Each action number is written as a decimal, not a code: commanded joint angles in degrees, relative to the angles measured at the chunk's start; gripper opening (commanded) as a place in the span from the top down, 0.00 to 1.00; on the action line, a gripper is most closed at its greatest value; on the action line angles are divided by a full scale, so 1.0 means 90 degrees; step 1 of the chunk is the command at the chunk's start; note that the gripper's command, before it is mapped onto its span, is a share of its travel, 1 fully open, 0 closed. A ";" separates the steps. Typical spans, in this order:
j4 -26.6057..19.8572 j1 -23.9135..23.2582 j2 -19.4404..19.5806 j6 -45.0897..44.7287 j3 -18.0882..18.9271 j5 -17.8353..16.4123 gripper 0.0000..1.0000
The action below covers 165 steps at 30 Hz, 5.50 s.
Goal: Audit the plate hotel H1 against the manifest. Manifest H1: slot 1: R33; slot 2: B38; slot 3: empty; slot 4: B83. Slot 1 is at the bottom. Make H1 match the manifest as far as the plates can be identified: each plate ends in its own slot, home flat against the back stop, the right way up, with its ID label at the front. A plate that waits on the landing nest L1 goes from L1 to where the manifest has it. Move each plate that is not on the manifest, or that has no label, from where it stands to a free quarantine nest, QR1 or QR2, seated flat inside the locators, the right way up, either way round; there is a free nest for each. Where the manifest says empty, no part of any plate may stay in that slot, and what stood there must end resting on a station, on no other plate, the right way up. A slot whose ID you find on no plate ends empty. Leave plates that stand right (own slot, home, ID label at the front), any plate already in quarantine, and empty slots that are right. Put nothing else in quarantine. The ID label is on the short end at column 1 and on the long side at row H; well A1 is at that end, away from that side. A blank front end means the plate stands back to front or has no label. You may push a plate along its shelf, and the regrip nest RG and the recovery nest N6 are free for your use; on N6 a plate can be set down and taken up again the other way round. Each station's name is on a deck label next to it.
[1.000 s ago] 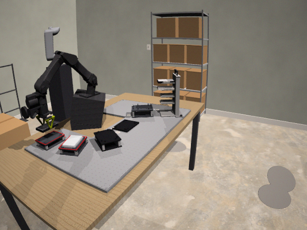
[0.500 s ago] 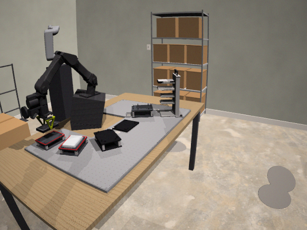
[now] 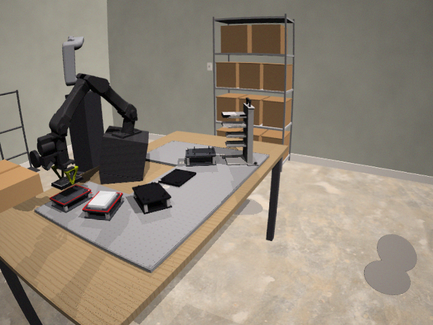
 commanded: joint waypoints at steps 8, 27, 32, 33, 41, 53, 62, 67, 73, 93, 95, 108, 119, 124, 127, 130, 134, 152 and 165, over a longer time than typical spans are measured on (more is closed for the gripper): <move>0.0180 0.0066 0.0140 0.0046 0.0037 -0.0039 0.14; 0.0360 0.0073 0.0294 0.0074 -0.0149 -0.0038 0.14; 0.0419 0.0111 0.0316 0.0086 -0.0156 -0.0043 0.14; 0.0431 0.0109 0.0350 0.0086 -0.0134 -0.0044 0.14; 0.0501 0.0076 0.0412 0.0095 -0.0031 -0.0034 0.14; 0.0586 0.0087 0.0454 0.0112 0.0065 -0.0044 0.14; 0.0696 0.0138 0.0617 0.0132 0.0087 -0.0045 0.14; 0.0745 0.0152 0.0661 0.0143 0.0121 -0.0052 0.14; 0.0774 0.0126 0.0724 0.0149 0.0155 -0.0049 0.14; 0.0917 0.0215 0.0937 0.0193 0.0233 -0.0061 0.14; 0.0834 0.0154 0.0837 0.0166 0.0112 -0.0036 0.14; 0.0833 0.0154 0.0839 0.0167 0.0115 -0.0036 0.00; 0.0371 0.0017 0.0304 0.0055 0.0054 -0.0027 0.00; 0.0139 -0.0022 0.0106 0.0015 0.0147 -0.0009 0.00; -0.0026 -0.0050 -0.0037 -0.0013 0.0244 0.0004 0.00; -0.0196 -0.0078 -0.0174 -0.0040 0.0272 0.0016 0.00; -0.0354 -0.0102 -0.0293 -0.0065 0.0307 0.0018 0.00; -0.1051 -0.0224 -0.0815 -0.0187 0.0460 0.0041 0.00; -0.1637 -0.0300 -0.1099 -0.0264 0.0747 0.0053 0.00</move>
